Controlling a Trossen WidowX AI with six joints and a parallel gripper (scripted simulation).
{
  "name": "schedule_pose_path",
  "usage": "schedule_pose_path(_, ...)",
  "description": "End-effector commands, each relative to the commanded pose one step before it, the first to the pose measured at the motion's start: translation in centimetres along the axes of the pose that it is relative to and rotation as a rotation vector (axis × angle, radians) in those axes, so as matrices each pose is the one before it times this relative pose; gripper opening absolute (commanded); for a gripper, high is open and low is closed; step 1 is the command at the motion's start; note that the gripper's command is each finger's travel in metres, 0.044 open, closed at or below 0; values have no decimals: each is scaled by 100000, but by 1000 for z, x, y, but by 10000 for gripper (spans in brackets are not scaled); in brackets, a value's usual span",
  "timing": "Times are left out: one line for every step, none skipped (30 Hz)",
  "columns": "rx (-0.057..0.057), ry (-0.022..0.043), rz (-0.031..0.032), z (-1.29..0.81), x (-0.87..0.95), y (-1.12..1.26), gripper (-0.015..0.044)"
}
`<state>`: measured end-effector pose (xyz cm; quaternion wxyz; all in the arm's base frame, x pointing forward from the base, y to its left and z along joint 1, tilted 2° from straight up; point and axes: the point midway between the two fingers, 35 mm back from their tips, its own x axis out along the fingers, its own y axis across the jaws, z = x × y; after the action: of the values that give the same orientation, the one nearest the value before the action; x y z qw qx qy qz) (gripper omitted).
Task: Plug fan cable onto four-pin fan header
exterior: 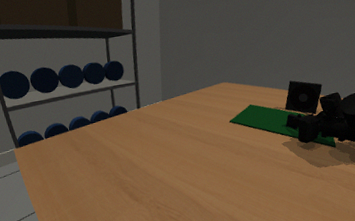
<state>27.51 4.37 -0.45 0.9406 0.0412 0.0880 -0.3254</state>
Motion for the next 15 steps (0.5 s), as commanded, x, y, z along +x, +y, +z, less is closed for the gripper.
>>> schedule_pose_path(2,-1,0,0,0,0,140)
schedule_pose_path(0,0,0,0,0,0,140)
schedule_pose_path(0,0,0,0,0,0,140)
schedule_pose_path(0,0,0,0,0,0,140)
schedule_pose_path(0,0,0,0,0,0,140)
schedule_pose_path(0,0,0,0,0,0,140)
schedule_pose_path(0,0,0,0,0,0,140)
schedule_pose_path(-3,1,0,-1,0,-1,166)
schedule_pose_path(0,0,0,0,0,0,193)
schedule_pose_path(0,0,0,0,0,0,219)
schedule_pose_path(0,0,0,0,0,0,245)
schedule_pose_path(-357,623,102,-46,115,176,271)
schedule_pose_path(-1051,1886,303,-119,349,521,298)
schedule_pose_path(-1684,3195,496,-128,589,841,324)
schedule_pose_path(-1951,4017,599,-31,731,980,350)
